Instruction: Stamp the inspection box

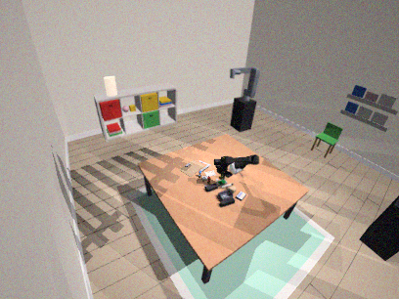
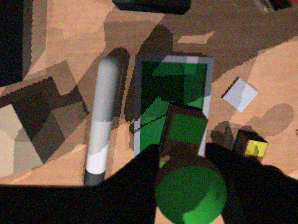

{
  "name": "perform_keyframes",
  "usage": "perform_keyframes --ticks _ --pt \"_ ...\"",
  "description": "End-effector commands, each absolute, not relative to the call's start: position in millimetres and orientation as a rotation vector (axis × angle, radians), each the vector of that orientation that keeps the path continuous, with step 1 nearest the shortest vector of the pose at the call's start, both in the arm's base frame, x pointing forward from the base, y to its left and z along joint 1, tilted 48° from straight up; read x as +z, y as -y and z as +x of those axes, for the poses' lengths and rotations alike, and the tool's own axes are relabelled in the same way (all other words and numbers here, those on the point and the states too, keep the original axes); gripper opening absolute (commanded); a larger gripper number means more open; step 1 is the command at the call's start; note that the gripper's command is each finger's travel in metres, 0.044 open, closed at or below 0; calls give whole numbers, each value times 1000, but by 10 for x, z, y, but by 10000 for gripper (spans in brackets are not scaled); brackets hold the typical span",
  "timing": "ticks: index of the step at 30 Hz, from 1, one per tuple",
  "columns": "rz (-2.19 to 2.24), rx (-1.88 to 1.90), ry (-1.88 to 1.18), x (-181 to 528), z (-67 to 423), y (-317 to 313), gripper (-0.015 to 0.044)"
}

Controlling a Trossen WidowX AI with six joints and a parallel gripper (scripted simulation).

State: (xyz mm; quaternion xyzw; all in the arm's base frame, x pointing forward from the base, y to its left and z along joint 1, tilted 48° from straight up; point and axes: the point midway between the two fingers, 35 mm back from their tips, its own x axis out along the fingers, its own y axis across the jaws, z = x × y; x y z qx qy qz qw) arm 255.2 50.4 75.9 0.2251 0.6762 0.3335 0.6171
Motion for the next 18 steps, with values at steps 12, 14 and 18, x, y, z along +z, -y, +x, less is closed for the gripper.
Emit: perform_keyframes --ticks 12,14,18 --pt "545 720 -1579 530 2737 -150 0" --pt "553 709 -1585 459 2769 -78 0" --pt "569 688 -1596 312 2823 67 0"
